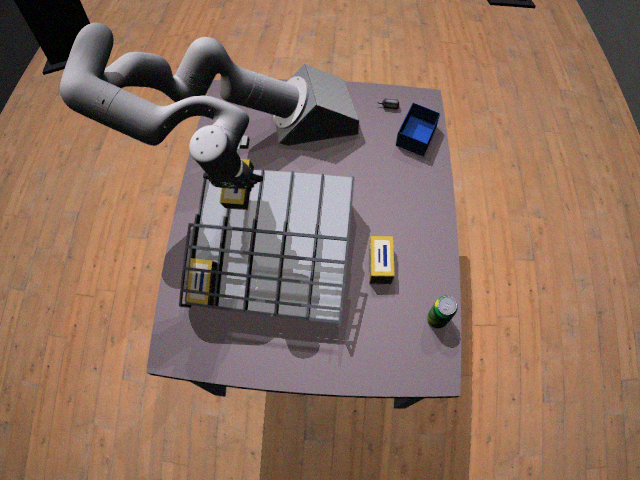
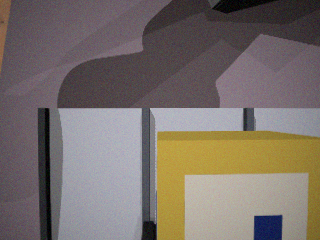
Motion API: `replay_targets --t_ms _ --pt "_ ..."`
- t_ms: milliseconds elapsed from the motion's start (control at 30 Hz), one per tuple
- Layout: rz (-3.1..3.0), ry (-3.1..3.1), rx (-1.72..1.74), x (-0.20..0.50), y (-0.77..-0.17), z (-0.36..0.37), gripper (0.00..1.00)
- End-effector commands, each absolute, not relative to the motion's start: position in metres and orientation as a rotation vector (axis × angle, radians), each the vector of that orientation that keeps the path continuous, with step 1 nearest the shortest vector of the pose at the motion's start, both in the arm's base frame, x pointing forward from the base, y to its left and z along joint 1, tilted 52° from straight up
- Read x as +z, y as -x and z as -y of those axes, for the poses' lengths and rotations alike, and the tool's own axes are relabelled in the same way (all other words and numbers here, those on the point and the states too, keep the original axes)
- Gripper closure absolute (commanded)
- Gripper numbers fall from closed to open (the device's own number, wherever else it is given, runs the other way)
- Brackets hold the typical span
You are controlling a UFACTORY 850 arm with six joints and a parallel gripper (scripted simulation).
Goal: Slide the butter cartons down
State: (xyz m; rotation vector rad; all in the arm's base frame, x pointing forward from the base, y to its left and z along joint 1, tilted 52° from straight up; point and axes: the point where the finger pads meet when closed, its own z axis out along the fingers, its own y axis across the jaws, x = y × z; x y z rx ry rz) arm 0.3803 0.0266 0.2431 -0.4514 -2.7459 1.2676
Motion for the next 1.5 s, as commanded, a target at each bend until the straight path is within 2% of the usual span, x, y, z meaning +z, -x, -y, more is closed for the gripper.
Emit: replay_targets --t_ms 0,733,1467 --pt "2.747 0.452 1.267 0.243 -0.381 -0.027 1.00" --pt "2.747 0.452 1.267 0.211 -0.371 0.010 1.00" --pt "2.748 0.452 1.267 0.211 -0.371 0.010 1.00"
